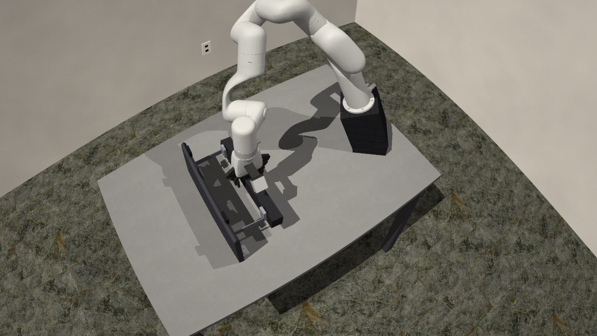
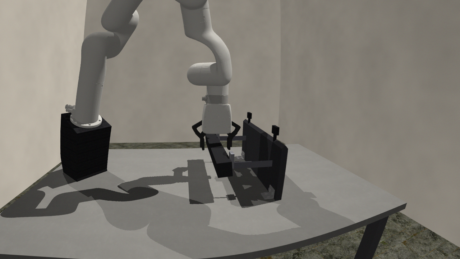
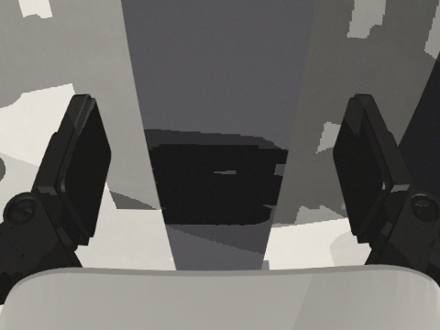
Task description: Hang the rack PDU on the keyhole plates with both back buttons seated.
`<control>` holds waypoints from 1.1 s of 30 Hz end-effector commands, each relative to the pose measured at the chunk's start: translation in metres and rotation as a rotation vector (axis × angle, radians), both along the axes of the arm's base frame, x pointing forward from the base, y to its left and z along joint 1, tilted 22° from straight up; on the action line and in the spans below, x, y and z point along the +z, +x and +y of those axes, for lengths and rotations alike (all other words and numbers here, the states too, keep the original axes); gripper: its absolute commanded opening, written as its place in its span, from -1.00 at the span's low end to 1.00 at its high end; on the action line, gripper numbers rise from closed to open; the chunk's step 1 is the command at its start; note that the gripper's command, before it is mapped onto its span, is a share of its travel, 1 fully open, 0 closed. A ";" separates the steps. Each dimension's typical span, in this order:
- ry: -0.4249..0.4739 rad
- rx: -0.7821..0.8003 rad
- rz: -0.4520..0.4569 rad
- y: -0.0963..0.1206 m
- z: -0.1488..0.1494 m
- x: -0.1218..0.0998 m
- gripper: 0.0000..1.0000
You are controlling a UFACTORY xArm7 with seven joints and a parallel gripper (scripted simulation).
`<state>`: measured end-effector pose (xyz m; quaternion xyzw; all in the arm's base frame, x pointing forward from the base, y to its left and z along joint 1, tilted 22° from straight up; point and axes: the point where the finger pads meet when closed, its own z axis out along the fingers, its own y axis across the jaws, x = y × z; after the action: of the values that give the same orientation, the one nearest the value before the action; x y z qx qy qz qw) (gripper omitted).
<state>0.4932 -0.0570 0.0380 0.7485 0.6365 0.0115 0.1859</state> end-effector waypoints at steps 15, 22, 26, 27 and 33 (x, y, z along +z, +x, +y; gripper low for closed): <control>0.000 0.002 -0.004 -0.013 0.016 0.056 1.00; 0.000 0.002 -0.004 -0.014 0.017 0.059 1.00; 0.000 0.002 -0.004 -0.016 0.017 0.059 1.00; 0.000 0.002 -0.004 -0.017 0.017 0.059 1.00; 0.000 0.002 -0.004 -0.023 0.018 0.057 1.00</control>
<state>0.4731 -0.0400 0.0944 0.7484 0.6365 0.0119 0.1860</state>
